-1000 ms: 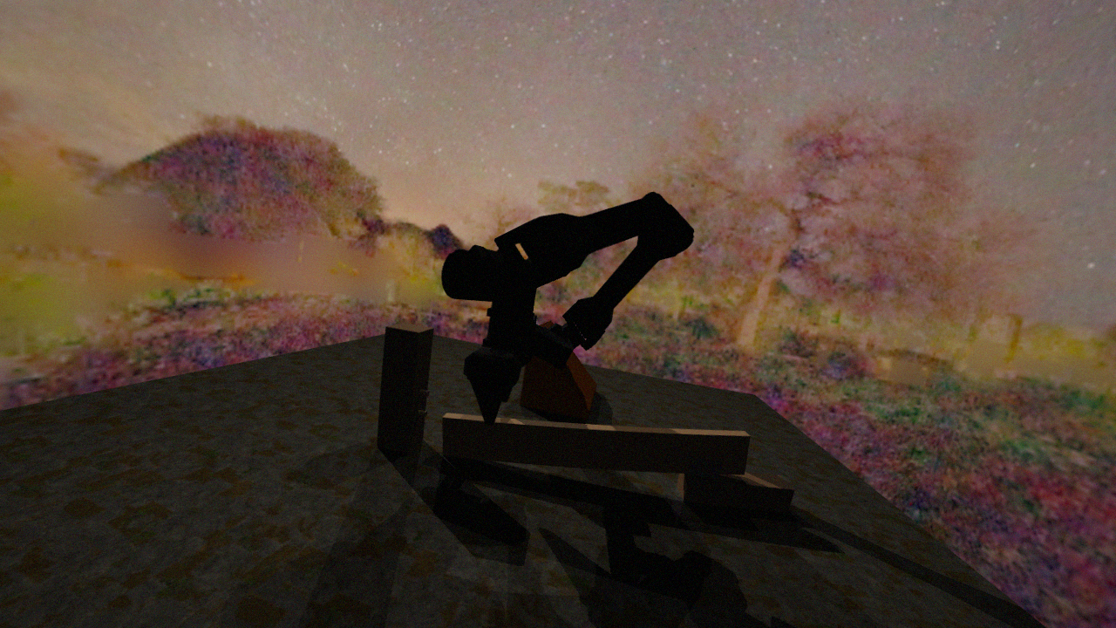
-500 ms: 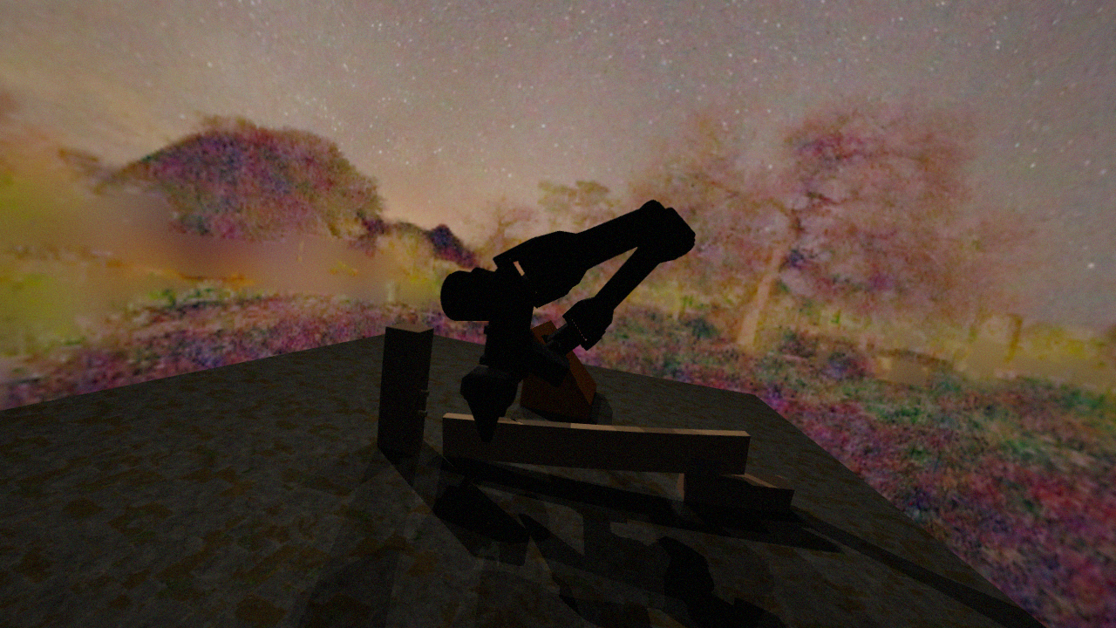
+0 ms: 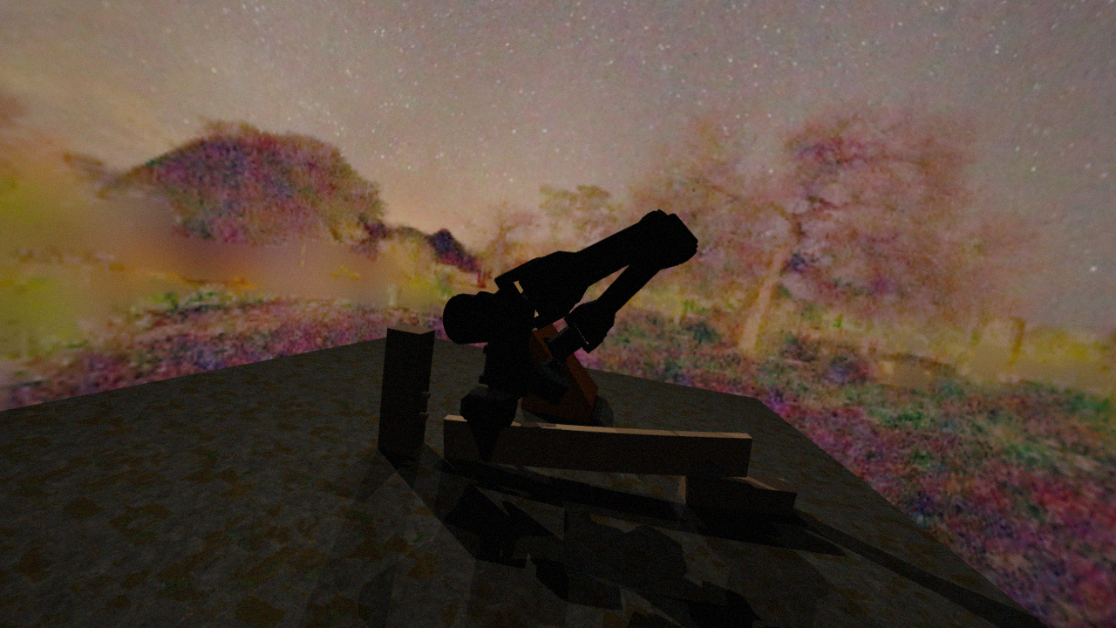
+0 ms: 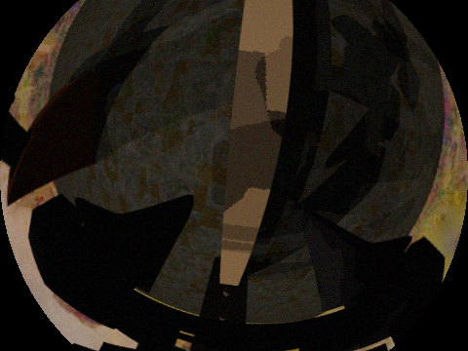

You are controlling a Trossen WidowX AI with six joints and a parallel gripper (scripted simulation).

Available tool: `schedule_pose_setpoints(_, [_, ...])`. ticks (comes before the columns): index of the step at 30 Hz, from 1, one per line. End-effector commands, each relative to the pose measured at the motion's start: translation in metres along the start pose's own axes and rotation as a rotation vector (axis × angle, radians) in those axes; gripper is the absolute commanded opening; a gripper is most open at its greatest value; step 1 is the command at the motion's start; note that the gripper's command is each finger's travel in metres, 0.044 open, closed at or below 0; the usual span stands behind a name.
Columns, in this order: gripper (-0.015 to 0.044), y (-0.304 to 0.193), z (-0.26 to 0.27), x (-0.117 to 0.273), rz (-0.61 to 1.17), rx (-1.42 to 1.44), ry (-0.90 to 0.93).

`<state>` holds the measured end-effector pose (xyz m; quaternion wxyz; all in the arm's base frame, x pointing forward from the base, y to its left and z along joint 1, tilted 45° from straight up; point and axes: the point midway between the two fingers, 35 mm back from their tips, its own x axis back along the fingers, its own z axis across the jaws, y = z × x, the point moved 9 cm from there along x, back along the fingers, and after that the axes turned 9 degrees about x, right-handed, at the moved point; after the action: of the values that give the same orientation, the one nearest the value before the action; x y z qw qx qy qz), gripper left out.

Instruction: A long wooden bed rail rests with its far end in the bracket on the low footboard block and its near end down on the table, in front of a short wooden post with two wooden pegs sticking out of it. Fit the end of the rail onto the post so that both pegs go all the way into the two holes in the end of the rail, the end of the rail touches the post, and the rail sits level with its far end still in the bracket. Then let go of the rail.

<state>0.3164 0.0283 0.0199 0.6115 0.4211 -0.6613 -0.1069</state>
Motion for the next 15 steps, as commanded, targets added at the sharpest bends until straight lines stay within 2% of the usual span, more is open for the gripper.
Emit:
schedule_pose_setpoints(1, [0.0440,0.0003,0.0043,-0.0103,-0.012,-0.014,0.011])
schedule_pose_setpoints(7, [0.0440,0.0008,0.0048,-0.0155,-0.013,-0.014,0.010])
schedule_pose_setpoints(15, [0.0230,0.0008,0.0048,-0.0155,-0.013,-0.014,0.010])
